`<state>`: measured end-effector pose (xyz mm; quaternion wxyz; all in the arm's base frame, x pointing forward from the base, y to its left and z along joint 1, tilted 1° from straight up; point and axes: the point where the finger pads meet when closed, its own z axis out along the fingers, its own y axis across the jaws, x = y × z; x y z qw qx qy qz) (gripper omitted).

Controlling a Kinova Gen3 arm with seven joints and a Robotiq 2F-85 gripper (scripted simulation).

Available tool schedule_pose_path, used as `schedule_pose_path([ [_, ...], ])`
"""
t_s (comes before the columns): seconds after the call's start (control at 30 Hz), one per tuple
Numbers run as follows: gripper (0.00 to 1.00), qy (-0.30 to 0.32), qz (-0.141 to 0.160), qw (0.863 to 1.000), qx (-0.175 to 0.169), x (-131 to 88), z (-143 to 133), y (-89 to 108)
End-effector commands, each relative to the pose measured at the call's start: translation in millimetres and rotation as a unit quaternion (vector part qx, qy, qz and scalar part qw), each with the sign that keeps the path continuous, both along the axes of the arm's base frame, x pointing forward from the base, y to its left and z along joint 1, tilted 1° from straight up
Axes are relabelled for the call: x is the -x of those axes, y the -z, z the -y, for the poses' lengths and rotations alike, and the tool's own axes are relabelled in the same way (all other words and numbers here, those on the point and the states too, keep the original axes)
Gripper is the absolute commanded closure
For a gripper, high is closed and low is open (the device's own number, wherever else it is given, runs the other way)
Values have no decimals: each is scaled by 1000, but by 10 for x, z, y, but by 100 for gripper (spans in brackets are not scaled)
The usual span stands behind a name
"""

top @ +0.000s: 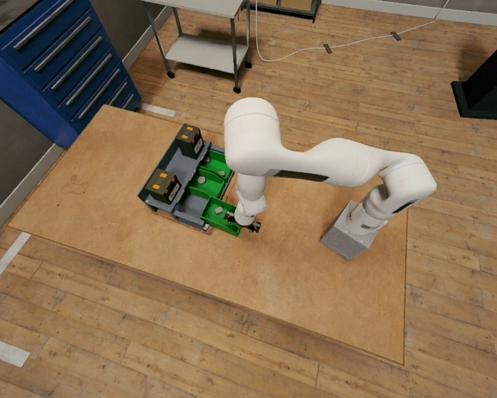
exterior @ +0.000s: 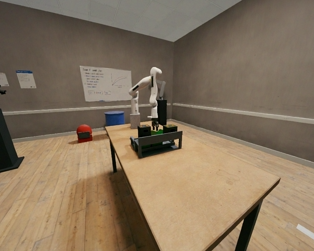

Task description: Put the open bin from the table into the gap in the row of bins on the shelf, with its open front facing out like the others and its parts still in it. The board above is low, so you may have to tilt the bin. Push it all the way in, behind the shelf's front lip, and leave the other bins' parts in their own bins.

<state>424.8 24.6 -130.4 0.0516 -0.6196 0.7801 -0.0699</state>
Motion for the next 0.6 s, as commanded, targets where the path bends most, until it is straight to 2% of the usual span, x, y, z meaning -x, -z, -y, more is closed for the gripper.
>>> schedule_pose_path([
  [0.0,0,0,1,1000,0,-7,-1,-7],
  [0.57,0,0,1,1000,0,-9,0,-32],
])
